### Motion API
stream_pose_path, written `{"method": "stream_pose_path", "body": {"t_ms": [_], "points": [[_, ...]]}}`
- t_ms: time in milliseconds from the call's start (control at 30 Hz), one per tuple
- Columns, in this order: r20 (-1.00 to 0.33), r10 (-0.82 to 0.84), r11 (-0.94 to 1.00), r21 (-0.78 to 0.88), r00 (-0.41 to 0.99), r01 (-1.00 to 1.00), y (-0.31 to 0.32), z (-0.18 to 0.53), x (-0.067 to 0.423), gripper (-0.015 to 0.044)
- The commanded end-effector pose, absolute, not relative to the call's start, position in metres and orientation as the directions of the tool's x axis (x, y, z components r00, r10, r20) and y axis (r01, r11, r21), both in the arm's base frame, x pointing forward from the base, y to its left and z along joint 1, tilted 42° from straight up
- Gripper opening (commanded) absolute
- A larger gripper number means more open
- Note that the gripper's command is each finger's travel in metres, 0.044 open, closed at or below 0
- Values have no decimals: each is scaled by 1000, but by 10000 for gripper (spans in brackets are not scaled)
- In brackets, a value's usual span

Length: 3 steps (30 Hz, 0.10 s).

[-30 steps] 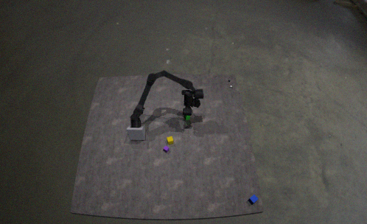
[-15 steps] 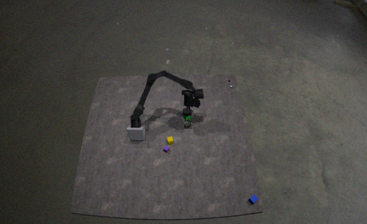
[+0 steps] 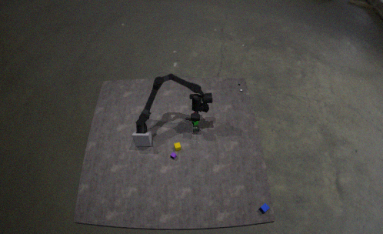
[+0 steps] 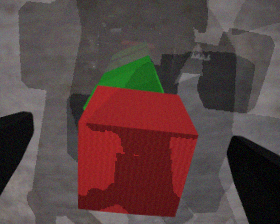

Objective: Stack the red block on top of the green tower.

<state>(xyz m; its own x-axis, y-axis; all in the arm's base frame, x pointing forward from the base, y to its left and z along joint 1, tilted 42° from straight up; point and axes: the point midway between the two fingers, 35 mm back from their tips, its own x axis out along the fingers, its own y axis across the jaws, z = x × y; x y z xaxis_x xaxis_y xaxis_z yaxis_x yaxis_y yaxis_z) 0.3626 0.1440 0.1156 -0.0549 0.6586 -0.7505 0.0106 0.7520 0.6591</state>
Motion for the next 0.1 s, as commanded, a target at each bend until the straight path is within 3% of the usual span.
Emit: {"method": "stream_pose_path", "body": {"t_ms": [0, 67], "points": [[-750, 659, 752, 659, -54, 10, 144, 115, 363, 440], [-750, 659, 752, 659, -54, 10, 144, 115, 363, 440]]}}
